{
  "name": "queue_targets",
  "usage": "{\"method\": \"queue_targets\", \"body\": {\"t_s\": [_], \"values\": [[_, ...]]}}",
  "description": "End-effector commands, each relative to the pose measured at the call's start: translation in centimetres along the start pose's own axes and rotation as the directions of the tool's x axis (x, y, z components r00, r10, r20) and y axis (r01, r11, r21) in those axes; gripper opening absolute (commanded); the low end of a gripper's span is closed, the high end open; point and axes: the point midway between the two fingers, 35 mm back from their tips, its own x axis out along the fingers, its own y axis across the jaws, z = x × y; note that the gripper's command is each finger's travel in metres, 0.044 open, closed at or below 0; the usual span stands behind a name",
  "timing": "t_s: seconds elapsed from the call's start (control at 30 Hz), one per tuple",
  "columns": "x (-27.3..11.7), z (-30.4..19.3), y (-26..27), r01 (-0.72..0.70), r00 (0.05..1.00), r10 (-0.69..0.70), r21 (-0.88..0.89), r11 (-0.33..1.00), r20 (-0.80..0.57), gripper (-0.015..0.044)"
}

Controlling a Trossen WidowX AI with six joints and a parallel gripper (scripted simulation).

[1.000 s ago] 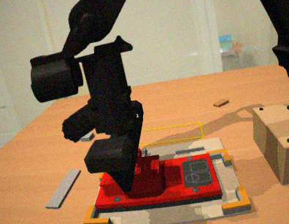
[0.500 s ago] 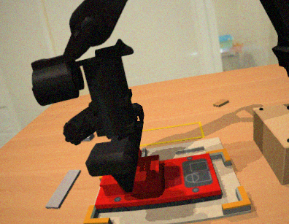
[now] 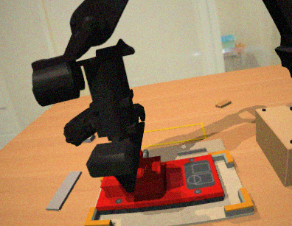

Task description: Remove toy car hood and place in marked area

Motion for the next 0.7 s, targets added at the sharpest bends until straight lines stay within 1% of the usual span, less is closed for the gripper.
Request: {"method": "queue_targets", "body": {"t_s": [0.0,0.1,0.13,0.67], "values": [[-0.3,0.0,0.0,0.0,1.0,0.0,0.0,1.0,-0.001,0.0085],[-0.5,0.0,0.0,0.0,1.0,0.0,0.0,1.0,-0.001,0.0006],[-0.5,0.0,0.0,0.0,1.0,0.0,0.0,1.0,-0.001,0.0],[-1.6,0.0,0.0,0.0,1.0,0.0,0.0,1.0,-0.001,0.0]]}}
